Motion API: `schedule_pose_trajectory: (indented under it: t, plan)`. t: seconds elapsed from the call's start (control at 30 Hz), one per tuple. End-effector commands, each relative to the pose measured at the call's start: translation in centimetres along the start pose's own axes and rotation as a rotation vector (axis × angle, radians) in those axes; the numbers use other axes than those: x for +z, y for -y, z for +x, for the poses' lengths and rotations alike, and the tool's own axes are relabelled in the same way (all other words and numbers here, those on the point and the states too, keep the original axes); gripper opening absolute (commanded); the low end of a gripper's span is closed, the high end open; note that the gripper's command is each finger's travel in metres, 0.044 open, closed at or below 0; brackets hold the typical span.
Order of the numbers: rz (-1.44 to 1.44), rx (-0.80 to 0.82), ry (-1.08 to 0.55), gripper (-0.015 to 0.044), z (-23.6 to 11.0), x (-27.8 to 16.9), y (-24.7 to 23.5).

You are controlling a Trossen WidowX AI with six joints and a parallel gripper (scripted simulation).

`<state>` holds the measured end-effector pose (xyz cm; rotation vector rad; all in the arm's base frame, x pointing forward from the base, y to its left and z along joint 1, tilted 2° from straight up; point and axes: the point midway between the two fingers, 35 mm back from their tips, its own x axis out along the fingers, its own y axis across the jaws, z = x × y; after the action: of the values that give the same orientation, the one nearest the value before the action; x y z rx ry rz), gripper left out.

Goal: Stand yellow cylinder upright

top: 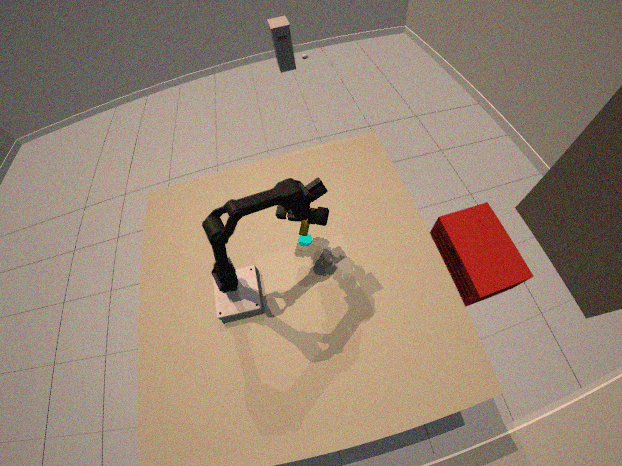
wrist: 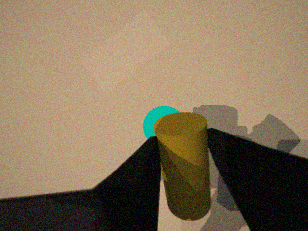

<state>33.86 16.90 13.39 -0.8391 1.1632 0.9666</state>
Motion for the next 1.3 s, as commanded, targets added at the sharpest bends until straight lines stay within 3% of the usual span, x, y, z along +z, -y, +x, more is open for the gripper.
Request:
schedule_pose_trajectory:
  t: [0.0,1.27]
  plan:
    - [0.018,0.005,0.036,0.0105,0.3,0.1,0.1]
    - [0.101,0.006,0.314,0.0105,2.0,1.2,2.0]
